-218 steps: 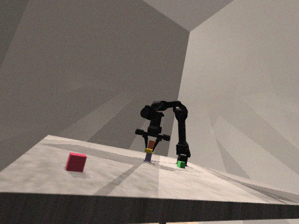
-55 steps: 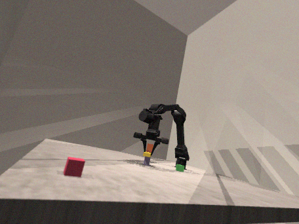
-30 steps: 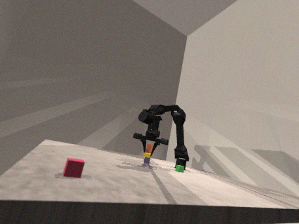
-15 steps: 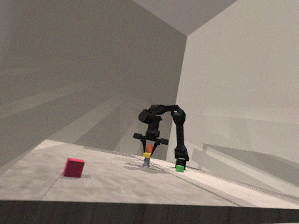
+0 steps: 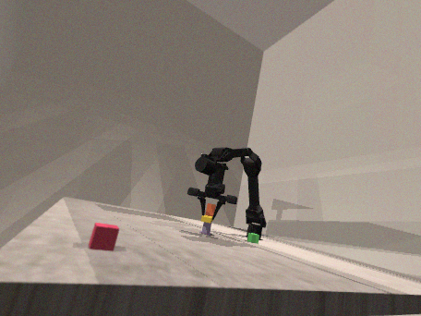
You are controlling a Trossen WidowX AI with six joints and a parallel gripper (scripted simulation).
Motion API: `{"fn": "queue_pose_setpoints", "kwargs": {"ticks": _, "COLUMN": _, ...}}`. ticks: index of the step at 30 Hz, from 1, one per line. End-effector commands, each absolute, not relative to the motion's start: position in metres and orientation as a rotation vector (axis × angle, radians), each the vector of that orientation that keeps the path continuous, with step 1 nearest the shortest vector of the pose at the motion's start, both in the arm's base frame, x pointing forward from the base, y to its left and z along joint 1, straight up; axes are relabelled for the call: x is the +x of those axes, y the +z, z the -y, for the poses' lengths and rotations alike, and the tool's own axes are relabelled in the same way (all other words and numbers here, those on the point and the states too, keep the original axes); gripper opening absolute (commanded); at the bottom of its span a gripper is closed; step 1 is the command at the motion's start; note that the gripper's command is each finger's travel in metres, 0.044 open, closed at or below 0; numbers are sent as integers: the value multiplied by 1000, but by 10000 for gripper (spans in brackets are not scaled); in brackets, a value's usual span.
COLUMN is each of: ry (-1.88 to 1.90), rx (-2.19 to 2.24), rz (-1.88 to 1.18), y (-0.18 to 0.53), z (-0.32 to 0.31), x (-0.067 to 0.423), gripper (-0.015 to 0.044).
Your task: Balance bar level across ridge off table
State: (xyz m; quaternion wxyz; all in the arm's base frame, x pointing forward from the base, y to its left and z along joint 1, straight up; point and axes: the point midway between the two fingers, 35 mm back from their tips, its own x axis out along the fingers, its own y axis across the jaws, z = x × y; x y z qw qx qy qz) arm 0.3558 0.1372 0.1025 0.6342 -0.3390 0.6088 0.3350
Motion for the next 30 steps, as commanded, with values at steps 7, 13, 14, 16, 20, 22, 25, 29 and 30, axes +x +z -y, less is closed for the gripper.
{"fn": "queue_pose_setpoints", "kwargs": {"ticks": 7, "ry": 766, "rx": -775, "rz": -1392, "y": 103, "z": -137, "x": 356, "gripper": 185}}
{"fn": "queue_pose_setpoints", "kwargs": {"ticks": 13, "ry": 766, "rx": -775, "rz": -1392, "y": 103, "z": -137, "x": 356, "gripper": 185}}
{"fn": "queue_pose_setpoints", "kwargs": {"ticks": 14, "ry": 766, "rx": -775, "rz": -1392, "y": 103, "z": -137, "x": 356, "gripper": 185}}
{"fn": "queue_pose_setpoints", "kwargs": {"ticks": 16, "ry": 766, "rx": -775, "rz": -1392, "y": 103, "z": -137, "x": 356, "gripper": 185}}
{"fn": "queue_pose_setpoints", "kwargs": {"ticks": 20, "ry": 766, "rx": -775, "rz": -1392, "y": 103, "z": -137, "x": 356, "gripper": 238}}
{"fn": "queue_pose_setpoints", "kwargs": {"ticks": 22, "ry": 766, "rx": -775, "rz": -1392, "y": 103, "z": -137, "x": 356, "gripper": 290}}
{"fn": "queue_pose_setpoints", "kwargs": {"ticks": 25, "ry": 766, "rx": -775, "rz": -1392, "y": 103, "z": -137, "x": 356, "gripper": 369}}
{"fn": "queue_pose_setpoints", "kwargs": {"ticks": 29, "ry": 766, "rx": -775, "rz": -1392, "y": 103, "z": -137, "x": 356, "gripper": 440}}
{"fn": "queue_pose_setpoints", "kwargs": {"ticks": 30, "ry": 766, "rx": -775, "rz": -1392, "y": 103, "z": -137, "x": 356, "gripper": 440}}
